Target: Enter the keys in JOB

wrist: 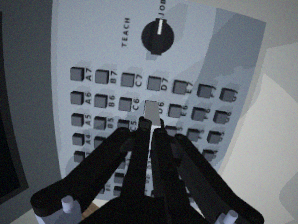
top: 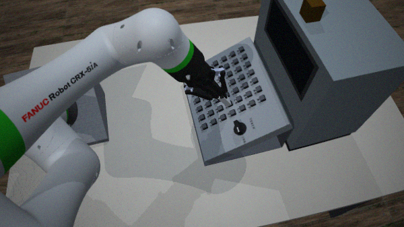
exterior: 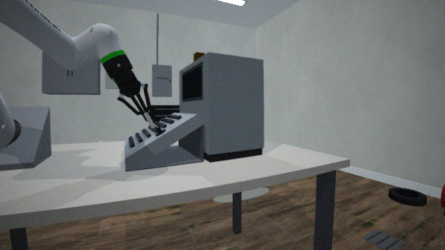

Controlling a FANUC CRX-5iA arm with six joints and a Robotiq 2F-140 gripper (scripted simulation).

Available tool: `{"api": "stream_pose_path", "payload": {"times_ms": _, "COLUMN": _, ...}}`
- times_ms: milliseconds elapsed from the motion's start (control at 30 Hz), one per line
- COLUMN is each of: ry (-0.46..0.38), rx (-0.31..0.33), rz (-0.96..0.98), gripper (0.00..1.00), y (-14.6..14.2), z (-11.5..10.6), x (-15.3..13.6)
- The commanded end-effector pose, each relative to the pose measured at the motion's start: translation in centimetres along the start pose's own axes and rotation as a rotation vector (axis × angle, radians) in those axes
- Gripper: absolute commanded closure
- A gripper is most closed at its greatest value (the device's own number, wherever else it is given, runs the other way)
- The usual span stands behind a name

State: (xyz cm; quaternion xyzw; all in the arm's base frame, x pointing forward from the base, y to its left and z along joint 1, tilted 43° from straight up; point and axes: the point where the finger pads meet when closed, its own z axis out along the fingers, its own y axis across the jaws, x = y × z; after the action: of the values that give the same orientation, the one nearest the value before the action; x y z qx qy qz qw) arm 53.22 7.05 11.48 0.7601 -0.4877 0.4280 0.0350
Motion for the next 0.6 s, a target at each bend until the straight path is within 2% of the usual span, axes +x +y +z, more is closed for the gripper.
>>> {"api": "stream_pose_path", "payload": {"times_ms": 0, "ry": 0.0, "rx": 0.0, "rz": 0.0, "gripper": 1.0, "y": -0.02, "z": -0.02, "x": -0.01}}
{"api": "stream_pose_path", "payload": {"times_ms": 567, "ry": 0.0, "rx": 0.0, "rz": 0.0, "gripper": 1.0, "y": -0.02, "z": 0.2, "x": -0.01}}
